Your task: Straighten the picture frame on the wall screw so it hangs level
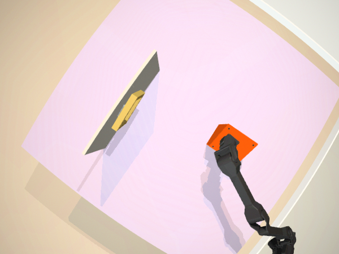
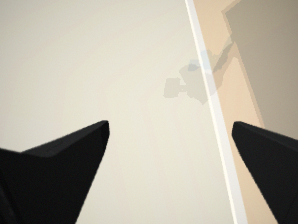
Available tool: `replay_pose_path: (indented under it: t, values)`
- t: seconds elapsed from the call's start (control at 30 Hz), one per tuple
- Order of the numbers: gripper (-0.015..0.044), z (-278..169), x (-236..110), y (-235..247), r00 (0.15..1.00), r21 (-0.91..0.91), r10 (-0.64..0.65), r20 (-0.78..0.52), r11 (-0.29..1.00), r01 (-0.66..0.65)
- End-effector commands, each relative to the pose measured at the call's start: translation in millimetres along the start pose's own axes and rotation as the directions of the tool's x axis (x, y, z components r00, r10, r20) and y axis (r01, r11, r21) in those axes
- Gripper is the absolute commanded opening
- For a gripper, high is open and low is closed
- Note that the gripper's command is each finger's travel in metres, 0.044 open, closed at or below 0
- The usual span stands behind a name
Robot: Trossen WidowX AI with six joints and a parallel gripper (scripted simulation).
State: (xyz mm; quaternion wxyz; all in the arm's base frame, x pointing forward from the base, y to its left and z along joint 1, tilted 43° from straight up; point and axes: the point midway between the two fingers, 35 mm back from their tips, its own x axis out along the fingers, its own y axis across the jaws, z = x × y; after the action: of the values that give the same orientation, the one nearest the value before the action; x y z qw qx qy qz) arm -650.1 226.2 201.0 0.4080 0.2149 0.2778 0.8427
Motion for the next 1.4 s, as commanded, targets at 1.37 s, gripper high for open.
replay_pose_path:
  t: [1.37]
  values:
    - [0.026,543.8,-131.2,-312.5,0.63,0.554,-0.605,0.488,0.772,0.313]
